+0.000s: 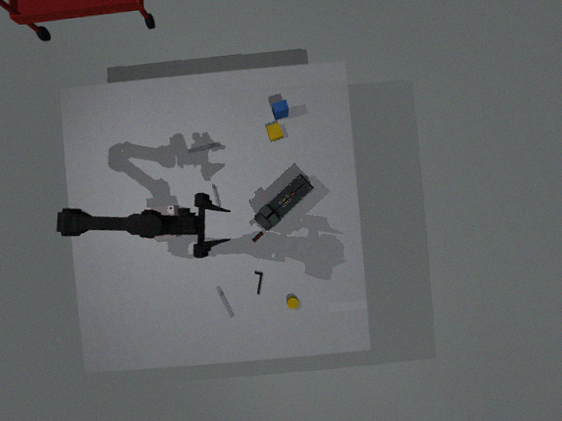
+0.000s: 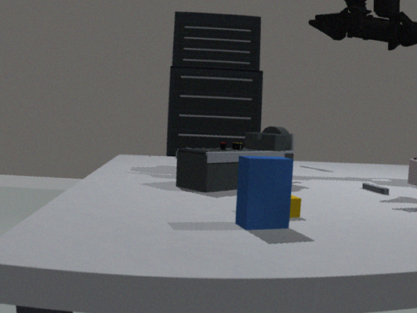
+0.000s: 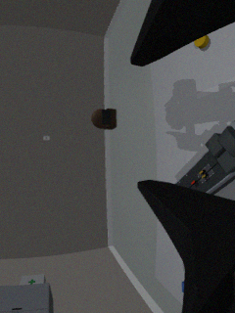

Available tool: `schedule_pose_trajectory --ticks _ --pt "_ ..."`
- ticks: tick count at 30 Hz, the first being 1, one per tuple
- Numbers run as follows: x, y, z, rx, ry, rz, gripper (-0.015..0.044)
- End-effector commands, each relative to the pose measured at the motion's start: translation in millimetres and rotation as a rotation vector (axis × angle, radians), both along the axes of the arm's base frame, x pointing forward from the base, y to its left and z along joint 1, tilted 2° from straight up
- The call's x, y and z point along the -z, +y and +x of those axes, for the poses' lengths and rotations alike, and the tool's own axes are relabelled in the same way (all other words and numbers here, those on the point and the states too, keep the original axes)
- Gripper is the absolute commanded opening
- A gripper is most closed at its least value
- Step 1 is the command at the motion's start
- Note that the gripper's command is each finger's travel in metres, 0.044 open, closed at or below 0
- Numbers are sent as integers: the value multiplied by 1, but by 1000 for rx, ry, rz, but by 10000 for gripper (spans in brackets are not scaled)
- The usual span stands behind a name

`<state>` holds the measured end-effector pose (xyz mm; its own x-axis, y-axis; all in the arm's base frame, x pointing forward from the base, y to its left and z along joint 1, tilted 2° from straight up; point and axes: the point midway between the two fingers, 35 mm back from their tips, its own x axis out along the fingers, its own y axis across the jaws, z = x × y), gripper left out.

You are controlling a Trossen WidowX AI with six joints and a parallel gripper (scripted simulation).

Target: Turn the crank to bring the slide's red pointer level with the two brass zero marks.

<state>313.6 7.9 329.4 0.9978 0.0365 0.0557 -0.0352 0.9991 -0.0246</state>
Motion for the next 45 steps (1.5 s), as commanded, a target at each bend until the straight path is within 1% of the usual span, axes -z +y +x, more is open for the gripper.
schedule_pose_trajectory --ticks 1,2,5,20,35,42,45 --pt "0 0 0 0 2 -1 426" --pt "1 0 2 -1 7 -2 440" --pt "5 3 9 -8 44 -13 440" --pt "48 24 72 -67 351 -66 440" --pt "109 49 123 -125 652 -110 440" --pt "142 61 140 -153 793 -135 440" --pt "150 64 144 -159 822 -140 440"
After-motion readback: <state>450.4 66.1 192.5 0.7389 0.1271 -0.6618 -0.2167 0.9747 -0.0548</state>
